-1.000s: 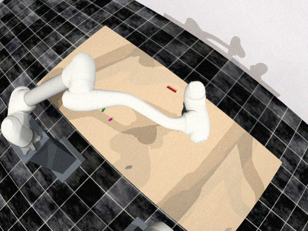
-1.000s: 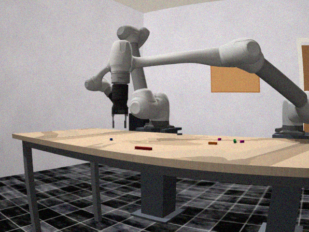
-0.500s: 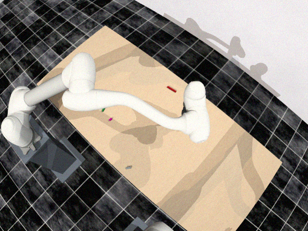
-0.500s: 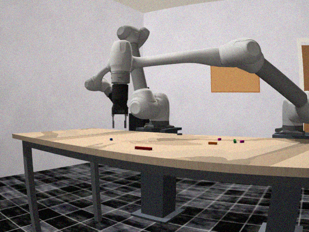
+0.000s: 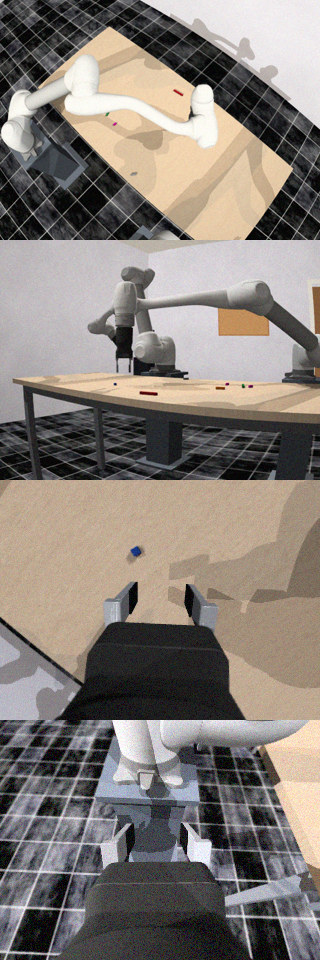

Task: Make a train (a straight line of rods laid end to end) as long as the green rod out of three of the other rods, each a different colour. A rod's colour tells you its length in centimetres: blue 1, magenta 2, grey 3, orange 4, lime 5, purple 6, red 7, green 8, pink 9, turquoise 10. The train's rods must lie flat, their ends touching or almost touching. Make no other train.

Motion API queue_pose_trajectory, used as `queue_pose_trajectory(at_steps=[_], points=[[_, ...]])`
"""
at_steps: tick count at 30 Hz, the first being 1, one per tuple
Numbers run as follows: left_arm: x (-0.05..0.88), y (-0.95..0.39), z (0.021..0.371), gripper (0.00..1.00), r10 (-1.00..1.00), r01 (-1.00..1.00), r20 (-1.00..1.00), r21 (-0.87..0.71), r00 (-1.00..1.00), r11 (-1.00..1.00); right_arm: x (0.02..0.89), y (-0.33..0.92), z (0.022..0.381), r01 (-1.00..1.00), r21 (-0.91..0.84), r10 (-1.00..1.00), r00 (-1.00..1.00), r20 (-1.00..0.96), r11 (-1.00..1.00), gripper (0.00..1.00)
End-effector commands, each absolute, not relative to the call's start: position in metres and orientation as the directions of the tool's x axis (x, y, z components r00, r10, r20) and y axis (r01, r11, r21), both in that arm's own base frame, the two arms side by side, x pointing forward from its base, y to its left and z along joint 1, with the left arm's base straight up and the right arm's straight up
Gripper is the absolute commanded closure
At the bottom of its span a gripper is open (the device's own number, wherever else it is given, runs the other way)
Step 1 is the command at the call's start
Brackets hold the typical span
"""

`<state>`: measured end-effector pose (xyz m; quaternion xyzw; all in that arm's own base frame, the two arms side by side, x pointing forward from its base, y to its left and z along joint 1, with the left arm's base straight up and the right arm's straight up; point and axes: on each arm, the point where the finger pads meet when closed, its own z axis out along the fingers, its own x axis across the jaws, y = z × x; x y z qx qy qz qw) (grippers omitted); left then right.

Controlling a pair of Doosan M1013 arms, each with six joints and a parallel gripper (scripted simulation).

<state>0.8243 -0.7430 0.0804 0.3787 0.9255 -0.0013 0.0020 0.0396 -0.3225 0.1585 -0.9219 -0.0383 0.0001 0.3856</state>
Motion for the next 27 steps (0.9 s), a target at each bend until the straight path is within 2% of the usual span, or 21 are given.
queue_pose_trajectory(at_steps=[1, 12, 18, 20, 27], points=[[0.821, -0.744, 0.081, 0.00, 0.701, 0.701, 0.003, 0.001, -0.713, 0.713, 0.042, -0.322, 0.159, 0.072, -0.706, 0.064, 0.997, 0.038, -0.704, 0.00], [0.822, -0.742, 0.081, 0.00, 0.655, 0.655, 0.003, 0.001, -0.755, 0.755, 0.042, -0.322, 0.159, 0.072, -0.706, 0.064, 0.997, 0.038, -0.704, 0.00], [0.831, -0.738, 0.082, 0.00, 0.465, 0.465, -0.005, 0.000, -0.885, 0.885, 0.042, -0.322, 0.159, 0.072, -0.706, 0.064, 0.997, 0.038, -0.704, 0.00], [0.831, -0.738, 0.082, 0.00, 0.465, 0.465, -0.005, 0.000, -0.885, 0.885, 0.042, -0.322, 0.159, 0.072, -0.706, 0.064, 0.997, 0.038, -0.704, 0.00], [0.837, -0.734, 0.083, 0.00, 0.220, 0.220, -0.005, -0.002, -0.976, 0.976, 0.042, -0.322, 0.159, 0.072, -0.706, 0.064, 0.997, 0.038, -0.704, 0.00]])
